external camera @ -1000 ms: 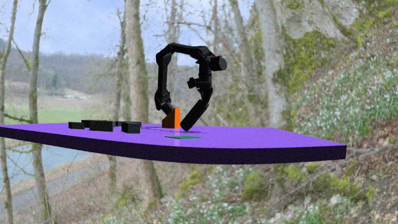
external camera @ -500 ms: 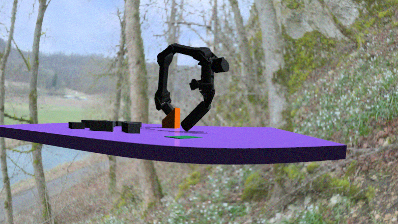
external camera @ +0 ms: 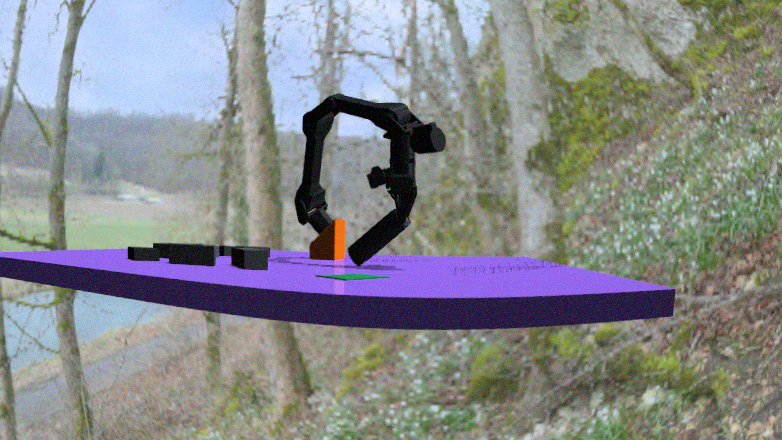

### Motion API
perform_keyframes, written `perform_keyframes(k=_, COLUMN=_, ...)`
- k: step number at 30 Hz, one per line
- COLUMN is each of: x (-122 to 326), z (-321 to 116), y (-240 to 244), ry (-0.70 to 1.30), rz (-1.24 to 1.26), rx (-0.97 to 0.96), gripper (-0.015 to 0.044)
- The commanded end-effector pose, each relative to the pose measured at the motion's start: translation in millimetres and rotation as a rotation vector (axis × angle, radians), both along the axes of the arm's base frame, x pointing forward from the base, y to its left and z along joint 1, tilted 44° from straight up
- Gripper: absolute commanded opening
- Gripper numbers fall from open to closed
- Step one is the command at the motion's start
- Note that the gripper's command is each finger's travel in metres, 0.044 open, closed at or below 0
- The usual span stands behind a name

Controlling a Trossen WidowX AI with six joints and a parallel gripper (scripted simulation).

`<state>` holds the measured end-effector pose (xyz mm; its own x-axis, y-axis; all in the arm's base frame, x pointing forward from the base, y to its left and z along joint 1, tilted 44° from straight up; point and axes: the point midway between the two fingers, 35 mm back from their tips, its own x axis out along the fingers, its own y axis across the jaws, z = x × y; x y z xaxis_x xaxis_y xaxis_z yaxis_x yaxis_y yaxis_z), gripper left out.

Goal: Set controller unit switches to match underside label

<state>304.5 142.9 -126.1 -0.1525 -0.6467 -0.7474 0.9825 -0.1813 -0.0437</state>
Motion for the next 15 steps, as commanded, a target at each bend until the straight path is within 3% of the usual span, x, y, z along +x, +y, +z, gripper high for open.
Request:
perform_keyframes(k=1, x=-2.1, z=-6.7, y=-4.7, ry=0.011, rz=-0.011, rx=-0.012, gripper=0.0338)
perform_keyframes(k=15, x=-2.8, z=-17.8, y=-5.0, ry=0.011, rz=-0.011, rx=-0.012, gripper=0.0338)
